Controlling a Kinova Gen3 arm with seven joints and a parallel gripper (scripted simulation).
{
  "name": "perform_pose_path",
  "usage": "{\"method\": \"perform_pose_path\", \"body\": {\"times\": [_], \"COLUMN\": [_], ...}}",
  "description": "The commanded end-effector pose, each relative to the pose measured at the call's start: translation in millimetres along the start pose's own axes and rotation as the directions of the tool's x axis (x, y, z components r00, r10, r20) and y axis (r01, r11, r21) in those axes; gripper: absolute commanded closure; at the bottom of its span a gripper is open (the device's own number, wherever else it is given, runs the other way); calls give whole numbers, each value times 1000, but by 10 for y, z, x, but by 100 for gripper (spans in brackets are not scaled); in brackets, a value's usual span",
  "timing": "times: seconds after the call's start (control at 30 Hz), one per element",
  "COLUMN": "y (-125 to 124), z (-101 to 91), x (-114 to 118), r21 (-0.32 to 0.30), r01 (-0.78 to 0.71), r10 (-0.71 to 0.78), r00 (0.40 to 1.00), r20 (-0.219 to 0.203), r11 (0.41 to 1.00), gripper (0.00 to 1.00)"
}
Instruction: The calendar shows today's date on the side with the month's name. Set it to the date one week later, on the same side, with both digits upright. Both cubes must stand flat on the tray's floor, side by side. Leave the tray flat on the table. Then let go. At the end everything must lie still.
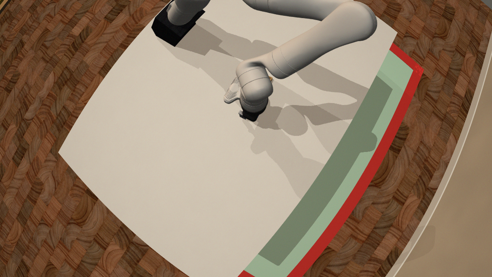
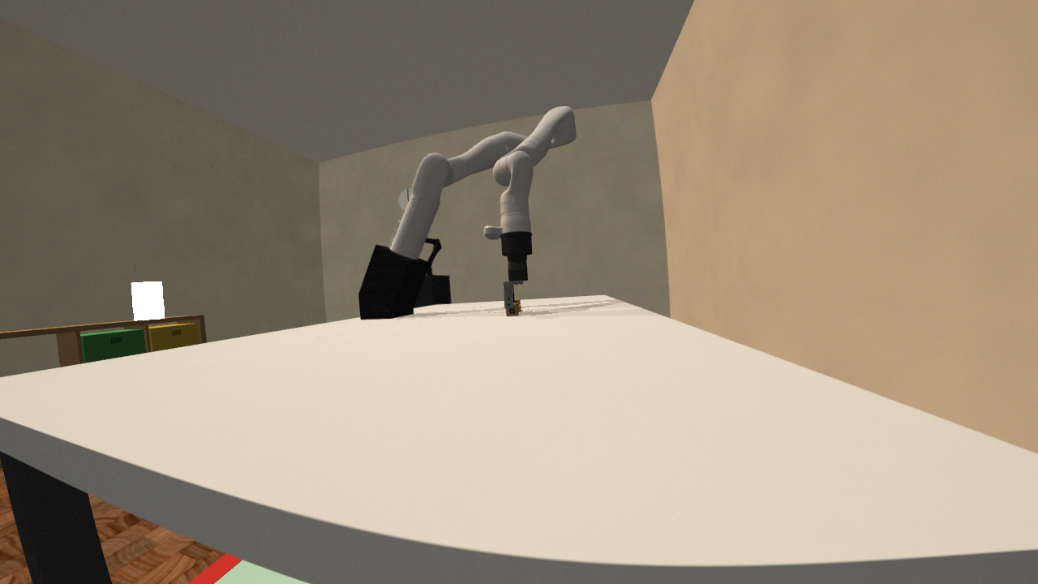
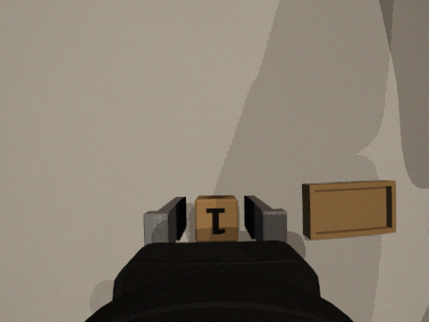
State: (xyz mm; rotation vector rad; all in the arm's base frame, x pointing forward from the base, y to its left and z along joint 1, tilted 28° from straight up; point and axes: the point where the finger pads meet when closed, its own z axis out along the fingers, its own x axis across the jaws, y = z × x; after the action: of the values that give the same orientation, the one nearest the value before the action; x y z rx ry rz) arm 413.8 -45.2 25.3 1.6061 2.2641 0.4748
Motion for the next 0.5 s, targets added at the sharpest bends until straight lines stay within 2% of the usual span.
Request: {"method": "perform_pose_path", "body": {"times": [0.0,0.13,0.2,0.47], "y": [51,49,49,45], "z": [-98,-247,-247,-543], "x": [4,4,4,4], "r21": [-14,-14,-14,-14], "r01": [-1,-1,-1,-1], "r10": [1,1,1,1], "r00": [1000,1000,1000,1000], "r20": [0,0,0,0], "r11": [1000,1000,1000,1000], "gripper": [13,13,13,13]}}
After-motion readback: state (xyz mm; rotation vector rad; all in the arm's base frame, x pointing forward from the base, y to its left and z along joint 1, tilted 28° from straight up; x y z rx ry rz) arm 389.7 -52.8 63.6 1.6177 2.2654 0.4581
